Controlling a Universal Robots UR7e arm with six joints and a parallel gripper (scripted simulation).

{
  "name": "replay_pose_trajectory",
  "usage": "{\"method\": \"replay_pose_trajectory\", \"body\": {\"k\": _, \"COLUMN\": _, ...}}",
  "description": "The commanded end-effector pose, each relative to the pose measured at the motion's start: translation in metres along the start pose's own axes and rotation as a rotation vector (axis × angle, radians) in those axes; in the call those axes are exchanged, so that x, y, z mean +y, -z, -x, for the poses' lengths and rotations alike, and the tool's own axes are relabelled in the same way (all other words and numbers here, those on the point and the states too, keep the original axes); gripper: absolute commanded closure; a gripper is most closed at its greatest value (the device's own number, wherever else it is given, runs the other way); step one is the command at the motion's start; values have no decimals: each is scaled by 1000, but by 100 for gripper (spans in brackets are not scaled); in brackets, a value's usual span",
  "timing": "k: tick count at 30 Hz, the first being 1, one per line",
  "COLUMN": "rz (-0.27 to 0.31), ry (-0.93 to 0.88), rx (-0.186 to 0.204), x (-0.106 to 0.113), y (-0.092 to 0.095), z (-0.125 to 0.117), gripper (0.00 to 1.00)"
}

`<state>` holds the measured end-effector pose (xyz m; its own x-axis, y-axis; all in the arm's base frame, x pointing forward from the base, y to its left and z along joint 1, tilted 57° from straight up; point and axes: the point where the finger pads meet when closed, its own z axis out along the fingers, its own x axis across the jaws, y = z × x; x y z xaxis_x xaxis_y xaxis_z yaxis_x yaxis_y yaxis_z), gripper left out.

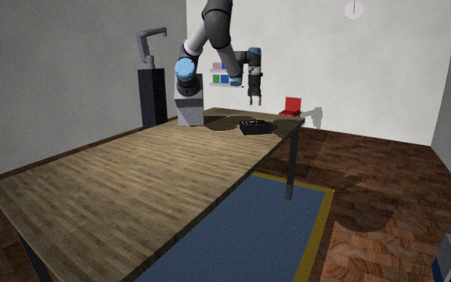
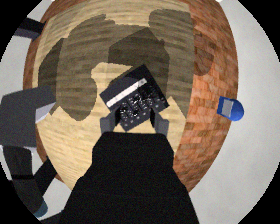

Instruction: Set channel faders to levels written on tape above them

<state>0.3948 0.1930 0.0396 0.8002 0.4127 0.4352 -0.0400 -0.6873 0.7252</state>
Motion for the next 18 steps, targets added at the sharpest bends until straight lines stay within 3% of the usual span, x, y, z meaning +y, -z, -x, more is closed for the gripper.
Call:
{"method": "replay_pose_trajectory", "body": {"k": 1, "rz": 21, "ry": 97, "rx": 28, "x": 9, "y": -11, "z": -13, "gripper": 0}}
{"method": "replay_pose_trajectory", "body": {"k": 8, "rz": 75, "ry": 263, "rx": 53, "x": 27, "y": -30, "z": -28, "gripper": 0}}
{"method": "replay_pose_trajectory", "body": {"k": 18, "rz": 147, "ry": 444, "rx": 59, "x": 52, "y": -51, "z": -38, "gripper": 0}}
